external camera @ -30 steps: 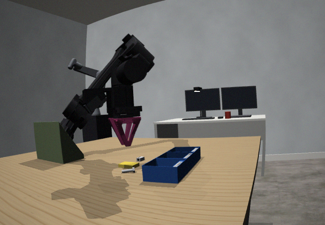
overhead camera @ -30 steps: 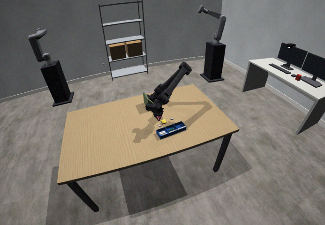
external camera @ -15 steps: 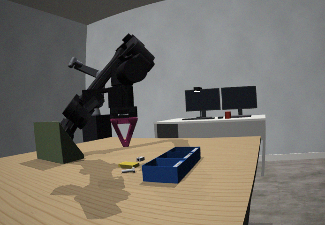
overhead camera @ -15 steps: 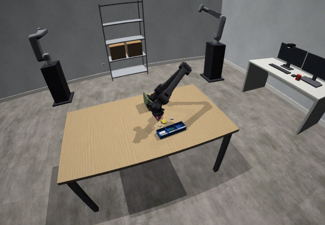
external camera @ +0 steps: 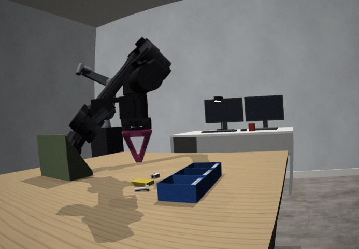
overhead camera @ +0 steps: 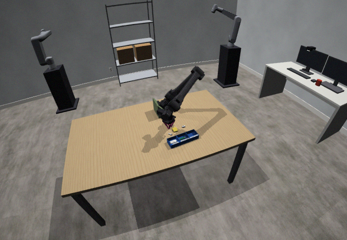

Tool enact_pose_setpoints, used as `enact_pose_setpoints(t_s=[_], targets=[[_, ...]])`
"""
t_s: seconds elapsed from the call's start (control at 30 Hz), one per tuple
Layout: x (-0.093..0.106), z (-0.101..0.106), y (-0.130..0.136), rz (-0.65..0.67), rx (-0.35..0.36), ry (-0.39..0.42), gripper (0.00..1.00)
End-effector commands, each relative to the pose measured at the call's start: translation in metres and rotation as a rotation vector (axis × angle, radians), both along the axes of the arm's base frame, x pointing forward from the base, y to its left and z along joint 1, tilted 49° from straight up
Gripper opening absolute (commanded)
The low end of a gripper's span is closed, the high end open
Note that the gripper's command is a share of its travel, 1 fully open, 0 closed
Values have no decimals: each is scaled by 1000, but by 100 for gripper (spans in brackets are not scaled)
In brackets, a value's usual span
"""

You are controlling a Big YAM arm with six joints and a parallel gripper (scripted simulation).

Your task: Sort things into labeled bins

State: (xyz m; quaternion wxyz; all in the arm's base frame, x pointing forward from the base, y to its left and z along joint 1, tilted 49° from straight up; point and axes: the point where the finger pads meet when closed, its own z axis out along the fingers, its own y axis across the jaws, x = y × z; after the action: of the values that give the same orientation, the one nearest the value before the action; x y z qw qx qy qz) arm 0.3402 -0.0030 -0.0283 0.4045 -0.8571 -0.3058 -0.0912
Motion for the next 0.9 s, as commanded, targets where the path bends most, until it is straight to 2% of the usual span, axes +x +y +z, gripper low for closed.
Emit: enact_pose_setpoints(t_s=[0.0,0.3,0.33,0.43,0.47,0.87], targets=[[23,1,-10,-9,-23,-44,29],[21,1,-6,-2,-21,-40,29],[14,4,-7,-7,-16,-33,29],[14,4,-7,-7,-16,-33,29],[3,-7,6,2,-5,-2,29],[-2,-40,41,2,-4,-1,29]])
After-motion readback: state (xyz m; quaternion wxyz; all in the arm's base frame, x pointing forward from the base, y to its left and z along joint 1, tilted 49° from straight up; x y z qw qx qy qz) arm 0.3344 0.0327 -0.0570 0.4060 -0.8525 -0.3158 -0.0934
